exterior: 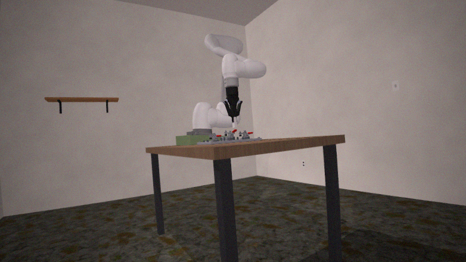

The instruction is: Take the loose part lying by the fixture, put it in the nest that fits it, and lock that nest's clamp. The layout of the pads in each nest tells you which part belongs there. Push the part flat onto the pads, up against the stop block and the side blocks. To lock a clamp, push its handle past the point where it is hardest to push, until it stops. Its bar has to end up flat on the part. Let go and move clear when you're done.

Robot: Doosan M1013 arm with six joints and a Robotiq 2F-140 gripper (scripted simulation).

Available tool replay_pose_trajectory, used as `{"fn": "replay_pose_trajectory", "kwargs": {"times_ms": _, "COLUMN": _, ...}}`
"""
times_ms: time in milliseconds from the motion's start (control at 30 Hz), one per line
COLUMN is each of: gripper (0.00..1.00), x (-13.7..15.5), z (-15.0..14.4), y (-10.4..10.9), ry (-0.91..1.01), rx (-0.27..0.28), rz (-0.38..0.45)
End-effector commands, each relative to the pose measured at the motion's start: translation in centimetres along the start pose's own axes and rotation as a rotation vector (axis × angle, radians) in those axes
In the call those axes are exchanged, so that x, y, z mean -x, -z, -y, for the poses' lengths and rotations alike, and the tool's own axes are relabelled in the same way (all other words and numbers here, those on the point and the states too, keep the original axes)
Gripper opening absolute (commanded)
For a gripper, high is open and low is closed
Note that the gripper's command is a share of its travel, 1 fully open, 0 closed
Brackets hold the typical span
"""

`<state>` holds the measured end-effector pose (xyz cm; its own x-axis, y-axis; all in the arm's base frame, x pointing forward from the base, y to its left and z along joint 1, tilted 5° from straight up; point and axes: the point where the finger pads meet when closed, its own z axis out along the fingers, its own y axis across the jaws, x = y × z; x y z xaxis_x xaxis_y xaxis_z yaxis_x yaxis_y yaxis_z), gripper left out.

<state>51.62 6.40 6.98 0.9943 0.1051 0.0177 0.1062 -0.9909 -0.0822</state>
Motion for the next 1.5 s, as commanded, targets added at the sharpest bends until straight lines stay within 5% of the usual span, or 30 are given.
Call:
{"fn": "replay_pose_trajectory", "kwargs": {"times_ms": 0, "gripper": 0.10, "x": 0.07, "z": -0.35, "y": -0.37, "ry": -0.003, "rx": 0.000, "rz": 0.001}}
{"fn": "replay_pose_trajectory", "kwargs": {"times_ms": 1467, "gripper": 0.10, "x": 0.35, "z": -0.33, "y": -0.89, "ry": -0.003, "rx": 0.000, "rz": 0.001}}
